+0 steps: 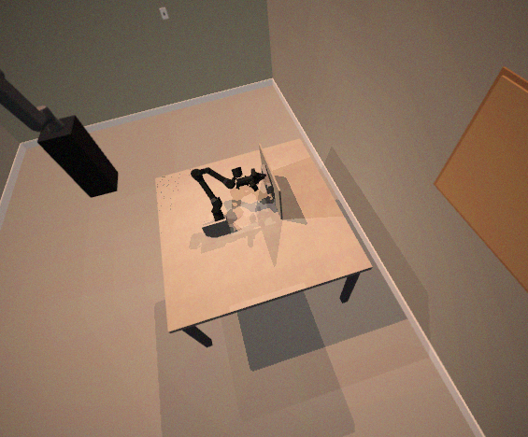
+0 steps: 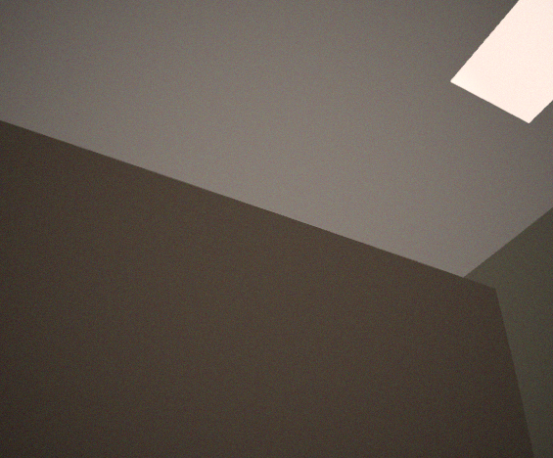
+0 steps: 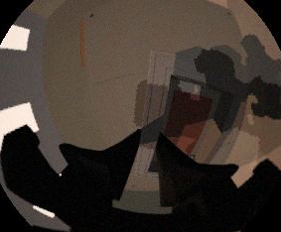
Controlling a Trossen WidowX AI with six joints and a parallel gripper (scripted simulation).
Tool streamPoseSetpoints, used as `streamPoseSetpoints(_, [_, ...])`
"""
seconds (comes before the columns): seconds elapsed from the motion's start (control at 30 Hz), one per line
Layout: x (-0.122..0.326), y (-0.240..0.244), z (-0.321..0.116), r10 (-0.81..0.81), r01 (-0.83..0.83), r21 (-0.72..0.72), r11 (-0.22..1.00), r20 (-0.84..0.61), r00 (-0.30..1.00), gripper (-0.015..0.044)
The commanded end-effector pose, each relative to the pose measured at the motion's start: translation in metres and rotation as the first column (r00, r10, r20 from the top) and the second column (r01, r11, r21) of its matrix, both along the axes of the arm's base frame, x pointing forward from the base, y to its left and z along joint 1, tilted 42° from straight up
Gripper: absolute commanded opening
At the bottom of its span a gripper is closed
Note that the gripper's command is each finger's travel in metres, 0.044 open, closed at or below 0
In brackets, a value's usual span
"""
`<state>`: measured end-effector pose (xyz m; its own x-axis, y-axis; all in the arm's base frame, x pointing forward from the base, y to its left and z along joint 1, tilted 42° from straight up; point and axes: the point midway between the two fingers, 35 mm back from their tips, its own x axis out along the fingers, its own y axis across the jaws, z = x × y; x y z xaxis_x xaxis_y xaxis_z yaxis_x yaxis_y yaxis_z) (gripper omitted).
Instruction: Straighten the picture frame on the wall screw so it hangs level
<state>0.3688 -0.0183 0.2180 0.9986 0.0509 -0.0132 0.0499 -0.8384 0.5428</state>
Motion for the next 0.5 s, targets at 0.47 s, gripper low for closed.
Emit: streamPoseSetpoints(0.47, [0.0004,-0.0002,0.0089,-0.012,0.012,-0.006,1.0,0.025,1.0,0.0])
